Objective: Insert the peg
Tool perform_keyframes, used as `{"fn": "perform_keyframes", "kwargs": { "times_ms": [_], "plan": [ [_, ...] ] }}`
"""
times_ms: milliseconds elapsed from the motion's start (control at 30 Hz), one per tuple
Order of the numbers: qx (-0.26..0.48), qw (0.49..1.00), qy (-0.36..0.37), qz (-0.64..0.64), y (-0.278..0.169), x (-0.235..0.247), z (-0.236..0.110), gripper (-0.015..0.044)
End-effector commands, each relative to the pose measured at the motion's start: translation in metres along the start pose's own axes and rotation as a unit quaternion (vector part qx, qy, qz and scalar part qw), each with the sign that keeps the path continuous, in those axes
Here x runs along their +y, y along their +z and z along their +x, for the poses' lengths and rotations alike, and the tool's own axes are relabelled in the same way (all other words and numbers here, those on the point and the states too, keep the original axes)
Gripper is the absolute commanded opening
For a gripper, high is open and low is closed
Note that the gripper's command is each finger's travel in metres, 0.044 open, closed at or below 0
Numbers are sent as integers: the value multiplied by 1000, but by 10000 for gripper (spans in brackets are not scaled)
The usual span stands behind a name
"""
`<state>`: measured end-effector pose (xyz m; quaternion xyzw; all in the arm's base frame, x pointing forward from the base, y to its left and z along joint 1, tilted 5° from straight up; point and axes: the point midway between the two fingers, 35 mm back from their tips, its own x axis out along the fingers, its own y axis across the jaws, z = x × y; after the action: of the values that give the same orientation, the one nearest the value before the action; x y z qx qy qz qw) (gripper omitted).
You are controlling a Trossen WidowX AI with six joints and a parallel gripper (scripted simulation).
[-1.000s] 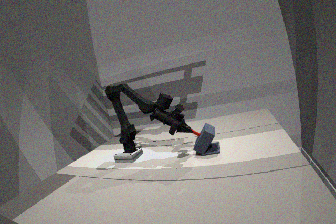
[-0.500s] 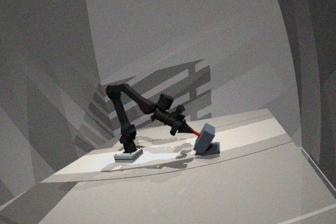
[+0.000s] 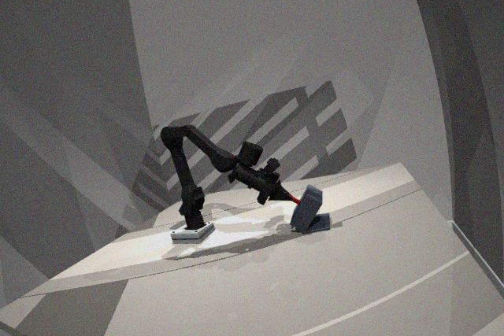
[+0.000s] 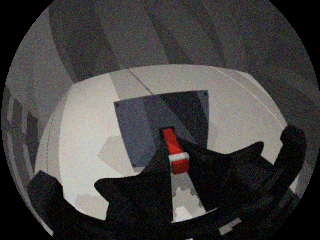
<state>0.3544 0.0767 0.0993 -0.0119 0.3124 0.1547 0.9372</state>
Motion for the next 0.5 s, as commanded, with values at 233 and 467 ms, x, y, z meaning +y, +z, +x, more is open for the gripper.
{"fn": "perform_keyframes", "kwargs": {
  "times_ms": [233, 467],
  "plan": [
    [1, 1000, -2, 3, 0, 0, 8, 0],
    [1, 1000, -2, 3, 0, 0, 11, 0]
  ]
}}
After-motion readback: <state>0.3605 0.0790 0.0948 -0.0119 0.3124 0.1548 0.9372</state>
